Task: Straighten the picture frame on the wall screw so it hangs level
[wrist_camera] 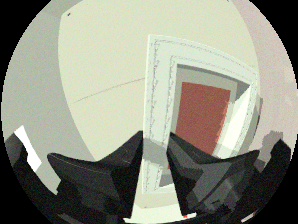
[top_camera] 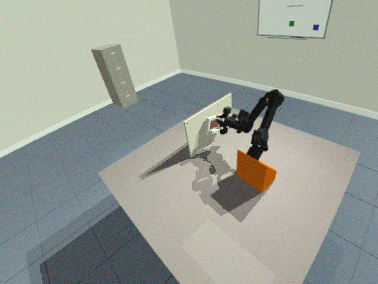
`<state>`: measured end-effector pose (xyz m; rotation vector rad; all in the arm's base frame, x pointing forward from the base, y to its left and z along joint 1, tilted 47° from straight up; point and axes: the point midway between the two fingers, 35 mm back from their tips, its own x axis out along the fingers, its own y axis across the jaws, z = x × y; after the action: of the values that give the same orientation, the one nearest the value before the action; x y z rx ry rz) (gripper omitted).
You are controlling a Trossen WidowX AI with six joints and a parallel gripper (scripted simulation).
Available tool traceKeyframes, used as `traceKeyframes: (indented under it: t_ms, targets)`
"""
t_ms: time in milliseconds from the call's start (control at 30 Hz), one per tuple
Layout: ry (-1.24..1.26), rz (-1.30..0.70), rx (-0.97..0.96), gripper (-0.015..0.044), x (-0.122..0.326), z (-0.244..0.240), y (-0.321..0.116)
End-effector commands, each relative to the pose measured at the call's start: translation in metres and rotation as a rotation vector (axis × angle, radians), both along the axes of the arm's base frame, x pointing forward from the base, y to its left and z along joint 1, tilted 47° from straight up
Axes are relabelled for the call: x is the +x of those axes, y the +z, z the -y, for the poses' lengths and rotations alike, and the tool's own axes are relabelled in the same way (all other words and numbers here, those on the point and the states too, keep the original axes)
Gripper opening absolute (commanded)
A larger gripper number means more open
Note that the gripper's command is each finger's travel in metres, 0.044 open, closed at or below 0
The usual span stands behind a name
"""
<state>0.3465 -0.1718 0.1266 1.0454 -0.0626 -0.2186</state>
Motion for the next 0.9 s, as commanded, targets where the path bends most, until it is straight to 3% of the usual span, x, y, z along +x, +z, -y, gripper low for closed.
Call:
traceKeyframes:
  t_ms: [0, 867]
  targets:
    - [0.007, 0.007, 0.002, 0.0, 0.0007, -0.0022, 0.0016]
    - [0.007, 0.007, 0.002, 0.0, 0.0015, -0.0066, -0.0011]
